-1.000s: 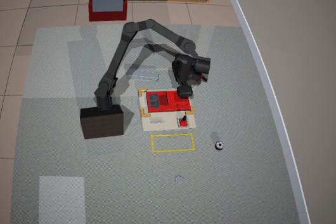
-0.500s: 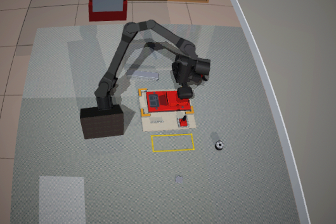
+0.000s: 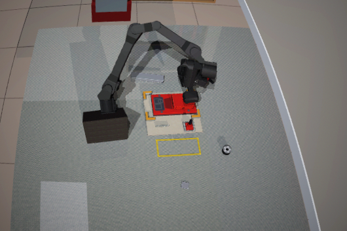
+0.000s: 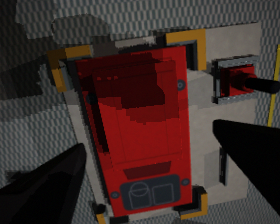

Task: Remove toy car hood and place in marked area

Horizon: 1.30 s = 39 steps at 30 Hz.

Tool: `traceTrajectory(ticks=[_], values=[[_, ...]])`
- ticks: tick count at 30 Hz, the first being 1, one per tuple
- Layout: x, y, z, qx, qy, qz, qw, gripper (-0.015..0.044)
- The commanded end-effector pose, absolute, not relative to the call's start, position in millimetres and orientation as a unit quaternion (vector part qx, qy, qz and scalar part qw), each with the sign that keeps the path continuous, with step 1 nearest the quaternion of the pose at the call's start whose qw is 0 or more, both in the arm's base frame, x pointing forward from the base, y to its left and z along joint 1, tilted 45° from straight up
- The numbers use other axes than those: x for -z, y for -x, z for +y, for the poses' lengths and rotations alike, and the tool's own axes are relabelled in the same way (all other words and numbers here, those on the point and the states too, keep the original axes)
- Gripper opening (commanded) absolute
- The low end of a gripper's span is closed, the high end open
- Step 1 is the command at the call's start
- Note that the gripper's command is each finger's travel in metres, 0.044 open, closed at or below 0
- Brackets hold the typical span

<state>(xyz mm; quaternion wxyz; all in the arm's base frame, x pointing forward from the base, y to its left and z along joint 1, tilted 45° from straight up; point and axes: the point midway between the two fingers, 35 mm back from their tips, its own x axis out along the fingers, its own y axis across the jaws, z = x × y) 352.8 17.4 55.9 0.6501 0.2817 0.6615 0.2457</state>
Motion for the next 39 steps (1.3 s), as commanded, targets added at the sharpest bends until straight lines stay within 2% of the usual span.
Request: traceTrajectory(ticks=[1,39], values=[[-52.5,-351.9,21.6,-0.247,-0.285,0.663,0.647,0.0440],[-35.3,-351.4,39.8,-0.247,-0.285,0.663,0.647,0.0440]])
